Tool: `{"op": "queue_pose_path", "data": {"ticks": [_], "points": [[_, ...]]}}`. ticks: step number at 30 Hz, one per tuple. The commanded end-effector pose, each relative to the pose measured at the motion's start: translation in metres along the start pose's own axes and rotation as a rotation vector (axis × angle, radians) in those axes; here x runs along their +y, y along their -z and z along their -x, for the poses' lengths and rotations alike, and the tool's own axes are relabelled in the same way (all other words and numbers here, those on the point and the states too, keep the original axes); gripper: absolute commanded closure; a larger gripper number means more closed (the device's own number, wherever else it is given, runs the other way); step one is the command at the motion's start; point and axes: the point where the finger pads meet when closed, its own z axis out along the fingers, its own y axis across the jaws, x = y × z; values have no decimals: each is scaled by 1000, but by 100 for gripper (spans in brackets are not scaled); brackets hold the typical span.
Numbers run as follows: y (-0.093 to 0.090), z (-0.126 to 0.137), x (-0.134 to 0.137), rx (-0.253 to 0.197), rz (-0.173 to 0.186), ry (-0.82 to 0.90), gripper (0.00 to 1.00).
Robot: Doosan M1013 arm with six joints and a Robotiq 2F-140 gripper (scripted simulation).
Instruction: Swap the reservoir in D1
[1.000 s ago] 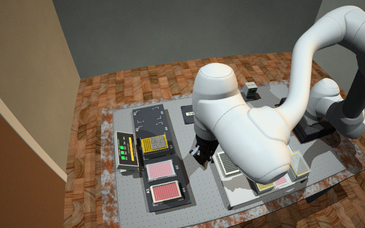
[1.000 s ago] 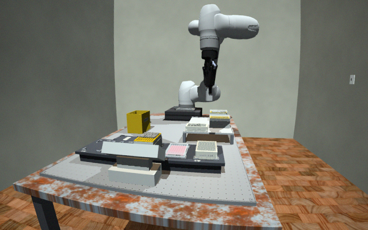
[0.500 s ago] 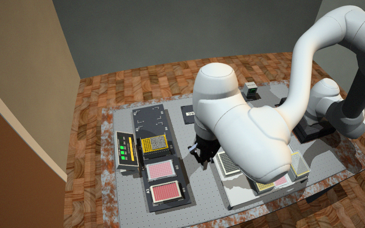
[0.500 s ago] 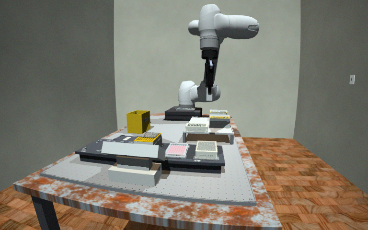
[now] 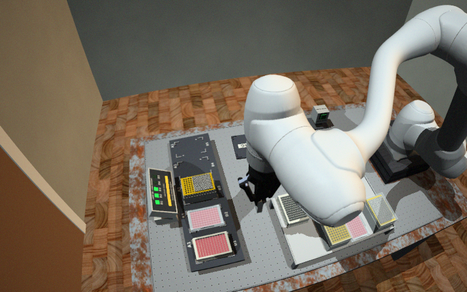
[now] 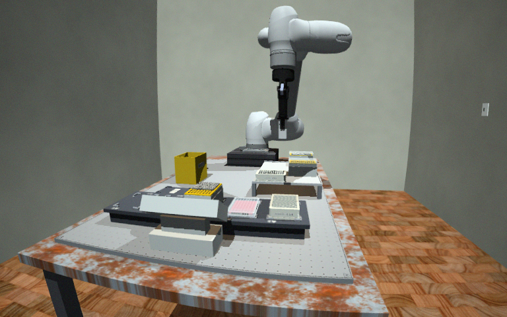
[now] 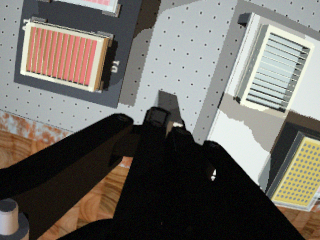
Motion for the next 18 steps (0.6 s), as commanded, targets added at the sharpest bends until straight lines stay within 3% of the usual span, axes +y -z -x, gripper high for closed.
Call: {"op": "queue_pose_path", "data": {"ticks": [1,18], "points": [[0,-11,0,0,0,-1,100],[0,-86,-2,0,0,-1,100]]}}
